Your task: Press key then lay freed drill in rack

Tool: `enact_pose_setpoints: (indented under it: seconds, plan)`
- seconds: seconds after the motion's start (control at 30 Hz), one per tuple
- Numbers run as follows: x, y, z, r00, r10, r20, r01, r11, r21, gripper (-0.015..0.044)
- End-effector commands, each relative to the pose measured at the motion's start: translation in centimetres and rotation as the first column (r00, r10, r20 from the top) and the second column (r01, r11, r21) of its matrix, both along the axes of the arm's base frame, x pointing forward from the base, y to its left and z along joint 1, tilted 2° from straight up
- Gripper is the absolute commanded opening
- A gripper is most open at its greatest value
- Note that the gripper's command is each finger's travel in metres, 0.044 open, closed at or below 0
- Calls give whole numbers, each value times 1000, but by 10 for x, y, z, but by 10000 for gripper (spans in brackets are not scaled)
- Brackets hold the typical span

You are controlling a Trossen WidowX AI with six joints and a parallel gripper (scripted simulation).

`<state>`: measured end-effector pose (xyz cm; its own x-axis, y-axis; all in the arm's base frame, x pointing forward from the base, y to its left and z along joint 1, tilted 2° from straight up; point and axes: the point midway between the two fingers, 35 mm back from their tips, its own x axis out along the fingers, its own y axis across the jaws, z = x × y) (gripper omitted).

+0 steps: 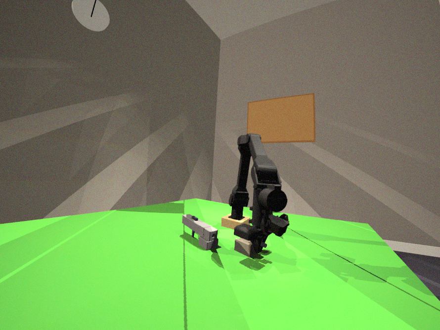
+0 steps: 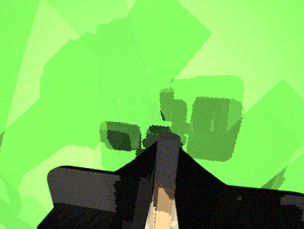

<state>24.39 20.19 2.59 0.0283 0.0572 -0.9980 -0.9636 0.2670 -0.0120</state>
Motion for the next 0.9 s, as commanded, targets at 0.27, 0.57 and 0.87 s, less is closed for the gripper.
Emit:
enact_pose_setpoints:
  seconds: [0.27,0.57,0.87]
  plan:
    - [1,-1,-15,1000,-3,1,3,1000,-5,0]
    - [0,-3,-18,1000,-3,1,3,1000,-5,0]
    - [0,-4,-18,1000,-3,1,3,1000,-6,0]
